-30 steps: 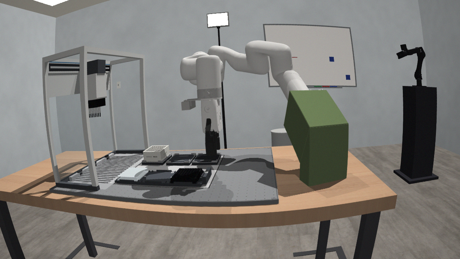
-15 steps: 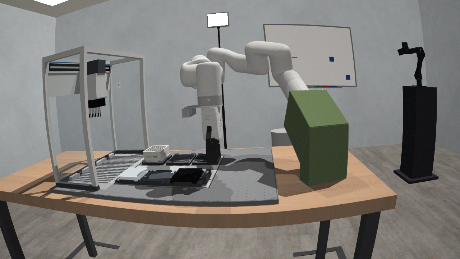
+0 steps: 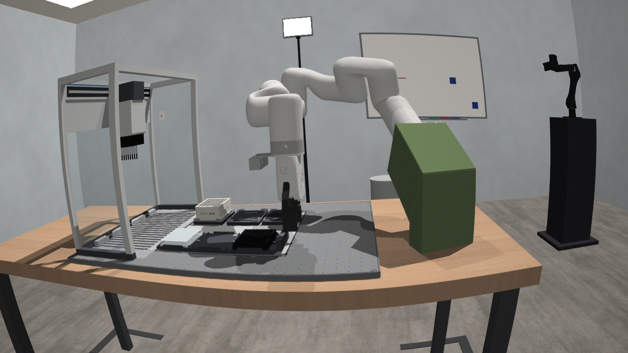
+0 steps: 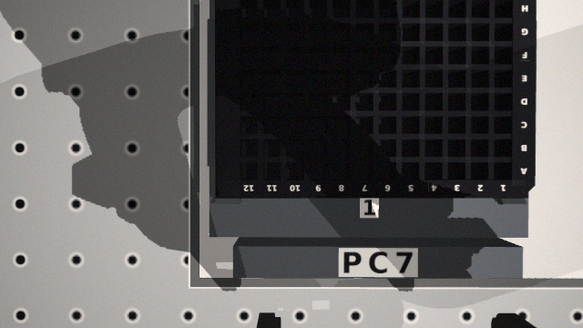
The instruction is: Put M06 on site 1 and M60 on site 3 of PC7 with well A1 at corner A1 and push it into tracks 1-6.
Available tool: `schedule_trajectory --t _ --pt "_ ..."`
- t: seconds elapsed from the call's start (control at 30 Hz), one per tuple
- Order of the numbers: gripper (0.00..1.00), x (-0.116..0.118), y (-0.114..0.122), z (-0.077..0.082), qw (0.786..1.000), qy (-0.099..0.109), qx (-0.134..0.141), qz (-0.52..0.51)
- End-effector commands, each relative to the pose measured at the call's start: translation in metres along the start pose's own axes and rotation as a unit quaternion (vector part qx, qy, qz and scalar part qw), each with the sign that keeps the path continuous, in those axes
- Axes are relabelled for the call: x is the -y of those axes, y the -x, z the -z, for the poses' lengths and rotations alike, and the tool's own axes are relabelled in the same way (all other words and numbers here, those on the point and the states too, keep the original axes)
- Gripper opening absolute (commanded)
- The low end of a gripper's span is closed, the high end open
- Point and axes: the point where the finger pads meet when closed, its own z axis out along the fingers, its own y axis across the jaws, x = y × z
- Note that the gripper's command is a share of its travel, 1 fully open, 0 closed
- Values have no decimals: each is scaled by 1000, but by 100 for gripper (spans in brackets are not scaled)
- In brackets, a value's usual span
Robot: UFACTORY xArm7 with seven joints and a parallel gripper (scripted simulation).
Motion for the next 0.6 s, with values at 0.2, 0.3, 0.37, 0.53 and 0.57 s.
schedule_trajectory --t 0.2,0.3,0.37,0.53,0.57 --pt "82 1 -1 -14 1000 -2 -1 0" --pt "82 1 -1 -18 1000 -2 -1 0" --pt "82 1 -1 -18 1000 -2 -1 0" --pt "82 1 -1 -18 1000 -2 -1 0" --pt "82 1 -1 -18 1000 -2 -1 0"
